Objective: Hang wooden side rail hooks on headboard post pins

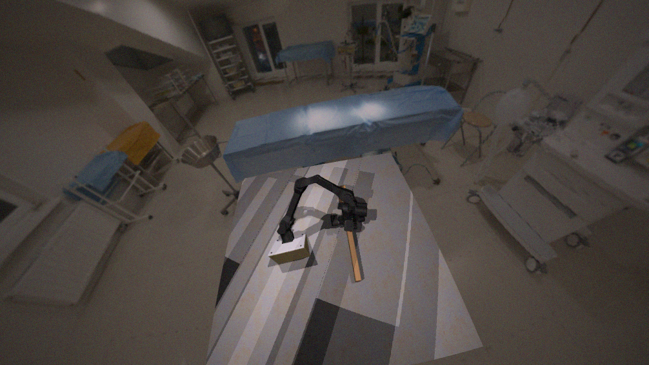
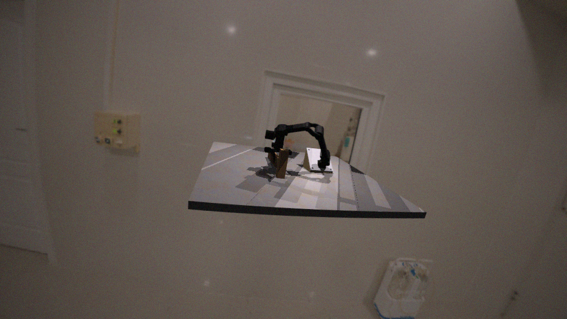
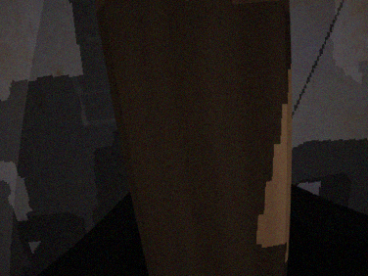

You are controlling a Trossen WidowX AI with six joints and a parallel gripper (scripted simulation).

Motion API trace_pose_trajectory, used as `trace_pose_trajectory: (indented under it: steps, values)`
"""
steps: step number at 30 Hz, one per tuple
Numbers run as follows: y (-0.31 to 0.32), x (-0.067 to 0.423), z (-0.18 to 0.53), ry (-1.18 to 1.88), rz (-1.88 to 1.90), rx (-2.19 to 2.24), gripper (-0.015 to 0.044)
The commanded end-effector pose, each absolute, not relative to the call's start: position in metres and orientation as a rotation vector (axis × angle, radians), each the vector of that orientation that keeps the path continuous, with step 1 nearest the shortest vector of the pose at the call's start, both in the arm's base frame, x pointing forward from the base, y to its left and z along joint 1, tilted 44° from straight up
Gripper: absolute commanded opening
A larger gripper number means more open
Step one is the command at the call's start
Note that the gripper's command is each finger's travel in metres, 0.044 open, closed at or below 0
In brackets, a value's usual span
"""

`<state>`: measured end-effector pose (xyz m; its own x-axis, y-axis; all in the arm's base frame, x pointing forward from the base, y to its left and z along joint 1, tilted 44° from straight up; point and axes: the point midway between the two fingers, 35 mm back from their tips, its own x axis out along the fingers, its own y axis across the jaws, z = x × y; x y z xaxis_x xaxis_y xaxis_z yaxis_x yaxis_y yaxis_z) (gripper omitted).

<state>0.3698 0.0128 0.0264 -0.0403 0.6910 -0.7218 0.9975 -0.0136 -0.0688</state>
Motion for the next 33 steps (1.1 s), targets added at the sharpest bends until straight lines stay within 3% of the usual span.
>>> trace_pose_trajectory:
  steps: [1, 33]
  values:
    - [0.0120, 0.3699, 0.0286, 1.773, -0.822, 1.760, 0.0000]
    - [0.0146, 0.3702, 0.0308, 1.773, -0.822, 1.761, 0.0000]
